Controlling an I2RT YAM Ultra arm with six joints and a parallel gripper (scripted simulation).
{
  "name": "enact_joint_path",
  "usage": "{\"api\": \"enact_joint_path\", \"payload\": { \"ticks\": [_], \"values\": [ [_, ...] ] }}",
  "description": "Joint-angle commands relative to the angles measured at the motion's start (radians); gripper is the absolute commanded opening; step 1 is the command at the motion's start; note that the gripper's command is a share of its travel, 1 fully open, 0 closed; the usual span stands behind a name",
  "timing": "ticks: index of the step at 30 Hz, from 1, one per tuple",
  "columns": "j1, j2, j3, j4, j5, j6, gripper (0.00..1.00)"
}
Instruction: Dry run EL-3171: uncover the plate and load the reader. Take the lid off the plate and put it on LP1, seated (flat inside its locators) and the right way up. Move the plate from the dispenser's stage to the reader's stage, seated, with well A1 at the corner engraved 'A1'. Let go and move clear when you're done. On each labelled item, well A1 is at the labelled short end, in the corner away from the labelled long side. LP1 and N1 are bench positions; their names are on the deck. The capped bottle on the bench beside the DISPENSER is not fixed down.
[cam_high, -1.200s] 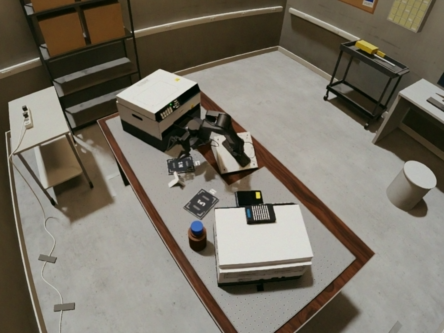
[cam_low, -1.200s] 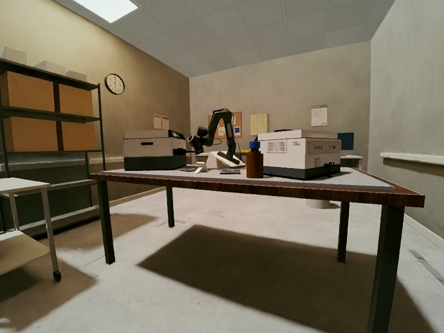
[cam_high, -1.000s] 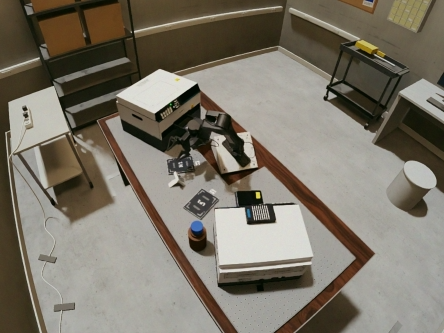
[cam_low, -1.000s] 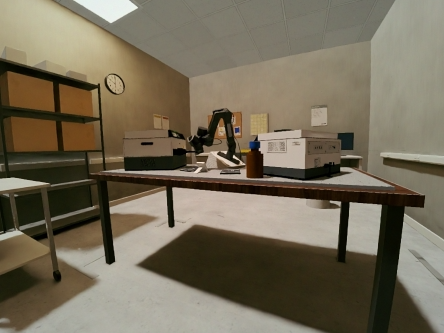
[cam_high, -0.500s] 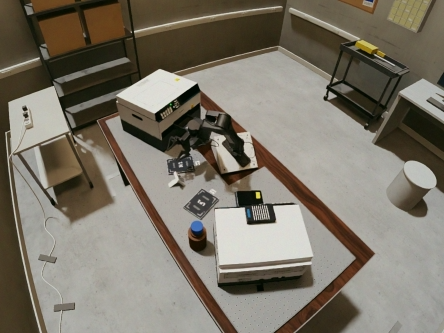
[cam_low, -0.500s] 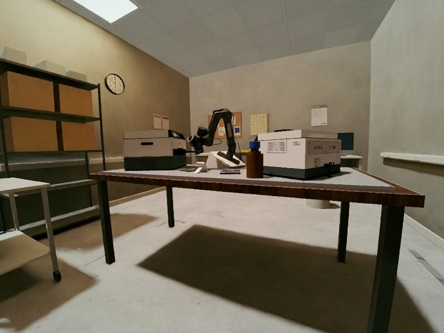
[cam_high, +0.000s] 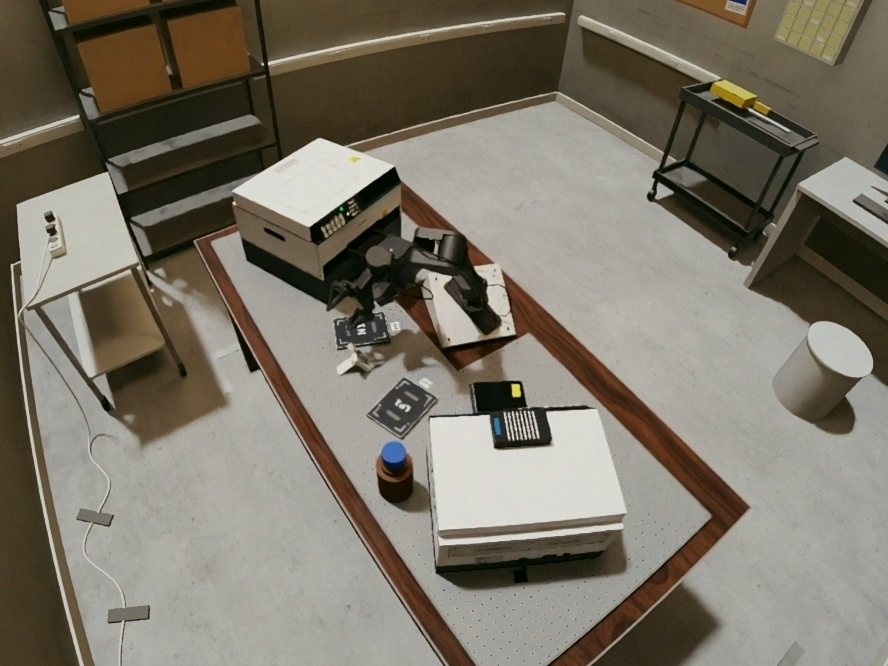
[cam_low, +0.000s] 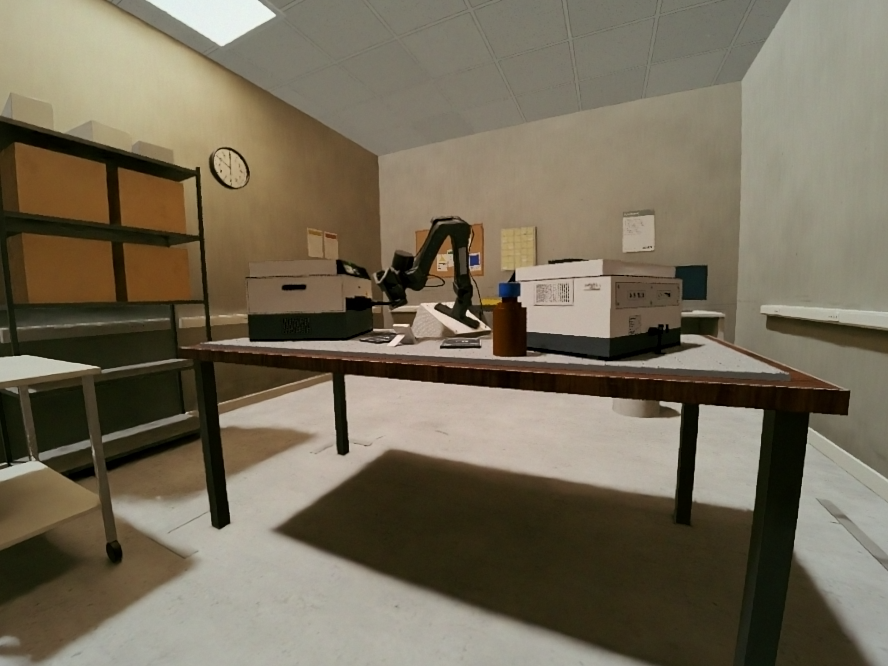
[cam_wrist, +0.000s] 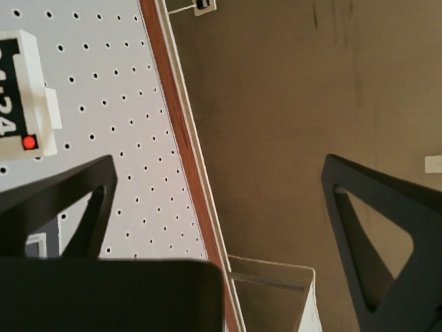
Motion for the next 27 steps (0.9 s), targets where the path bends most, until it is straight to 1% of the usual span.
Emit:
{"api": "enact_joint_path", "payload": {
  "ticks": [1, 3, 4, 7, 8, 11, 12, 15, 16, 21, 22, 25, 26, 27],
  "values": [
    [0.021, -0.044, 0.05, -0.098, 0.05, -0.015, 1.0],
    [0.043, -0.052, 0.064, -0.118, 0.071, -0.013, 1.0],
    [0.053, -0.068, 0.075, -0.165, 0.075, -0.026, 1.0],
    [0.086, -0.082, 0.095, -0.201, 0.108, -0.026, 1.0],
    [0.096, -0.099, 0.107, -0.25, 0.112, -0.041, 1.0],
    [0.129, -0.113, 0.127, -0.287, 0.144, -0.041, 1.0],
    [0.138, -0.129, 0.139, -0.338, 0.148, -0.058, 1.0],
    [0.149, -0.134, 0.146, -0.351, 0.159, -0.058, 1.0],
    [0.152, -0.155, 0.164, -0.425, 0.164, -0.086, 1.0],
    [0.213, -0.178, 0.192, -0.473, 0.216, -0.077, 1.0],
    [0.222, -0.193, 0.207, -0.528, 0.22, -0.097, 1.0],
    [0.253, -0.207, 0.224, -0.557, 0.251, -0.092, 1.0],
    [0.263, -0.222, 0.24, -0.613, 0.255, -0.113, 1.0],
    [0.273, -0.227, 0.245, -0.624, 0.265, -0.111, 1.0]
  ]
}}
